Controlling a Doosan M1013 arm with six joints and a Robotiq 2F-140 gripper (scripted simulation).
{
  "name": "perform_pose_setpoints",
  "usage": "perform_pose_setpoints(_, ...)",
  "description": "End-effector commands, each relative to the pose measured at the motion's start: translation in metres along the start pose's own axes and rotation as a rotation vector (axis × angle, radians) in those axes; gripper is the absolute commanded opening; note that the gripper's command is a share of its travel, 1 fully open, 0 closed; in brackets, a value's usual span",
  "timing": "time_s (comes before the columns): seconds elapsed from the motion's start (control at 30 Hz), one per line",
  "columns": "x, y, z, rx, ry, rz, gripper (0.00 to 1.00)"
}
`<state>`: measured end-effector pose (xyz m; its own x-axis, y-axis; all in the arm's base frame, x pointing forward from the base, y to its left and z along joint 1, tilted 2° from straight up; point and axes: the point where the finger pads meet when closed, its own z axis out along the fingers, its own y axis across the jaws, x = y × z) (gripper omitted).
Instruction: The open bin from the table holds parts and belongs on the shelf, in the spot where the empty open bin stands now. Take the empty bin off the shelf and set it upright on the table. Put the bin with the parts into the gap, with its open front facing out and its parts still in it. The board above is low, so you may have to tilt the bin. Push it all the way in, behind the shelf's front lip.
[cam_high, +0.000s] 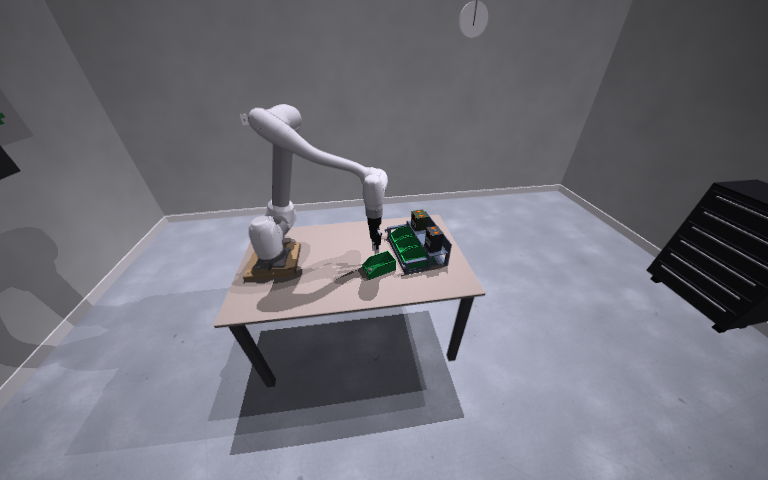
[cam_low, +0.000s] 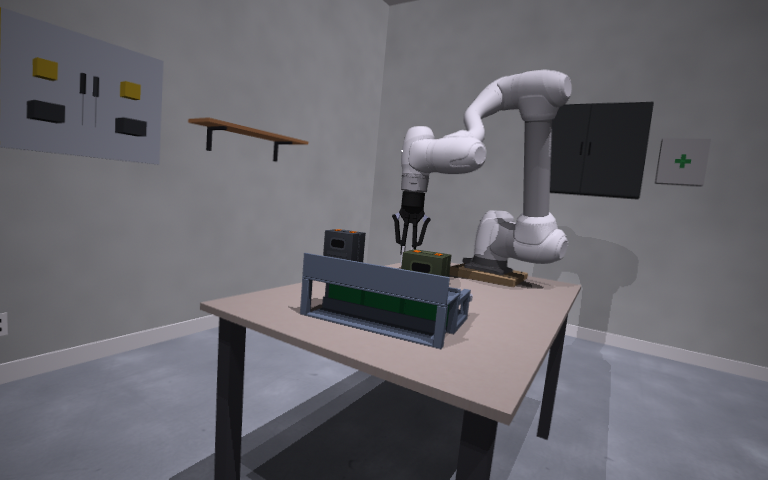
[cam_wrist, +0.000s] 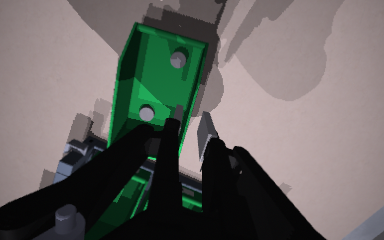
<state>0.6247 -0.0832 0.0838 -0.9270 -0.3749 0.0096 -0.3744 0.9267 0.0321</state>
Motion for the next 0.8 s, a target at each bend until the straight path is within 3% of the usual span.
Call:
perform_pose_setpoints(0.0, -0.0001, 0.0, 0.0046, 0.0, 0.0, 0.0, 0.24)
perform_pose_setpoints(0.77, -0.0001, 0.0, 0.0115, 0.0, 0.0, 0.0, 0.24)
